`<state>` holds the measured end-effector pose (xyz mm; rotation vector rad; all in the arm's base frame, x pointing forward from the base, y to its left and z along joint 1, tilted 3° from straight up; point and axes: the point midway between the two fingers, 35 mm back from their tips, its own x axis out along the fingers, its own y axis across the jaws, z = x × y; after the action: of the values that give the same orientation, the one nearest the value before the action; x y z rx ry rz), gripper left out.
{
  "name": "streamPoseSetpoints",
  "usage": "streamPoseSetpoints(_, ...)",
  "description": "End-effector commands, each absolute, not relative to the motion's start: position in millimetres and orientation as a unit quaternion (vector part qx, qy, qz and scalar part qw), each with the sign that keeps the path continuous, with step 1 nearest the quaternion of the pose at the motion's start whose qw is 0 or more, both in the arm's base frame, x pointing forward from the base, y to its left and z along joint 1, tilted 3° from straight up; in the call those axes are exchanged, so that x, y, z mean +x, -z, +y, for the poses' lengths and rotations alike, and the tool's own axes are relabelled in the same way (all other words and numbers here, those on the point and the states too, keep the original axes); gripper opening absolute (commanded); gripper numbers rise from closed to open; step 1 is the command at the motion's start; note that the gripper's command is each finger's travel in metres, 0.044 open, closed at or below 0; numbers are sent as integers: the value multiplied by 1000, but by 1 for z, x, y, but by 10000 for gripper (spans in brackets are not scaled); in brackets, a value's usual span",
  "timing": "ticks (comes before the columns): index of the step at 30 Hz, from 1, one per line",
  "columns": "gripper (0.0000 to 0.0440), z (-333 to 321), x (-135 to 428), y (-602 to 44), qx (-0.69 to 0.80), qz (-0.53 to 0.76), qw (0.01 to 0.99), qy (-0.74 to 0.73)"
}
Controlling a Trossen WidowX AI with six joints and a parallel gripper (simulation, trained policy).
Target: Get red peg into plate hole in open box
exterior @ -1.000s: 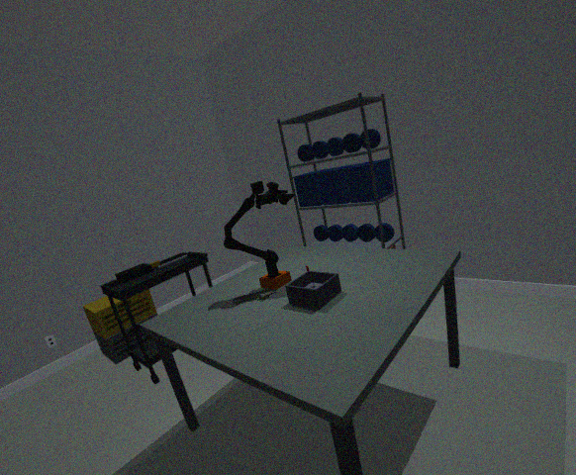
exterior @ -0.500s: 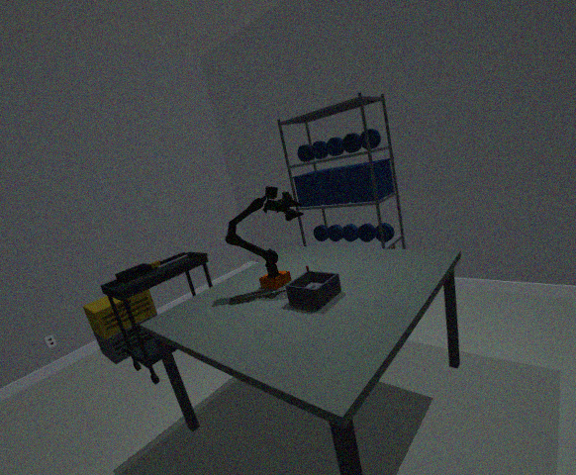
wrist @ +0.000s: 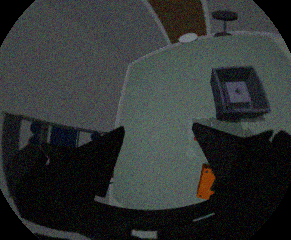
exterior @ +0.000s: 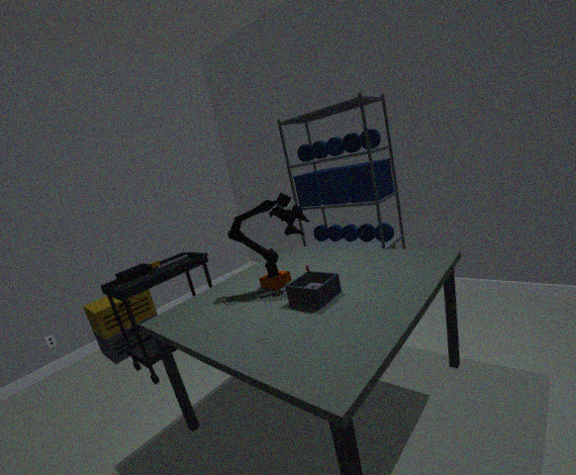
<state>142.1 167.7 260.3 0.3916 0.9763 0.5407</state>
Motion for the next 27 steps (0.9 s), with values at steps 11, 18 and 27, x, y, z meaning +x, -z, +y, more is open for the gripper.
streamPoseSetpoints(11,440,146,141,-184,207,588,779,-65)
streamPoseSetpoints(18,440,137,134,-148,207,639,740,38)
streamPoseSetpoints(27,440,132,128,-102,200,673,694,160)
